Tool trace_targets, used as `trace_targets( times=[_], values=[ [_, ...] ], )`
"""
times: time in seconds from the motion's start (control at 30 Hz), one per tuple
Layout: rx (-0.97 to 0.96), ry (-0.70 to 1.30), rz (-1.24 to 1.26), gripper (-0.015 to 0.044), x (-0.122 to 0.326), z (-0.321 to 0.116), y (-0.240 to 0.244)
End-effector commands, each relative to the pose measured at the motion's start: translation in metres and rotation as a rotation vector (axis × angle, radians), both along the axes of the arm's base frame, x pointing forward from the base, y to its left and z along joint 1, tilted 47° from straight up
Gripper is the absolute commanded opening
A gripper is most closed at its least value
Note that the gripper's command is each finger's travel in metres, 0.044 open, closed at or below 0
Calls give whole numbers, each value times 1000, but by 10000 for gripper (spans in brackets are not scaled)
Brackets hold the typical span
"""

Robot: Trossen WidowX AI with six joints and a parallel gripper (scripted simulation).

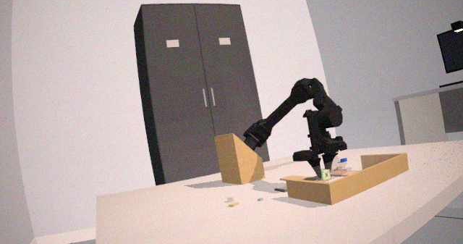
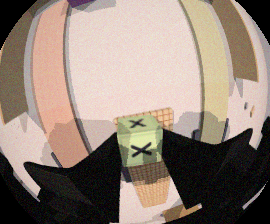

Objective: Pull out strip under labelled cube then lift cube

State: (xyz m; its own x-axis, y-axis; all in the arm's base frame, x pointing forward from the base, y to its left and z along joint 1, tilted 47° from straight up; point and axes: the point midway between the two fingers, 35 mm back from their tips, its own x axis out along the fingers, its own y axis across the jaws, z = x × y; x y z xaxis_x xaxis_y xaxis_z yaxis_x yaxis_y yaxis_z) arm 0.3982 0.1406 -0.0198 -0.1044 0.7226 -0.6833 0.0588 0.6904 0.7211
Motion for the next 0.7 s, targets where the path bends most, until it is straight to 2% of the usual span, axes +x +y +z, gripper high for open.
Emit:
trace_targets(
  times=[0.0,0.03,0.5,0.67],
  values=[
    [0,-1,0,20,0,1,-1],
    [0,-1,0,0,-2,1,-2],
    [4,6,-3,0,-51,23,-43],
    [4,6,-3,0,-55,24,-45]
  ],
)
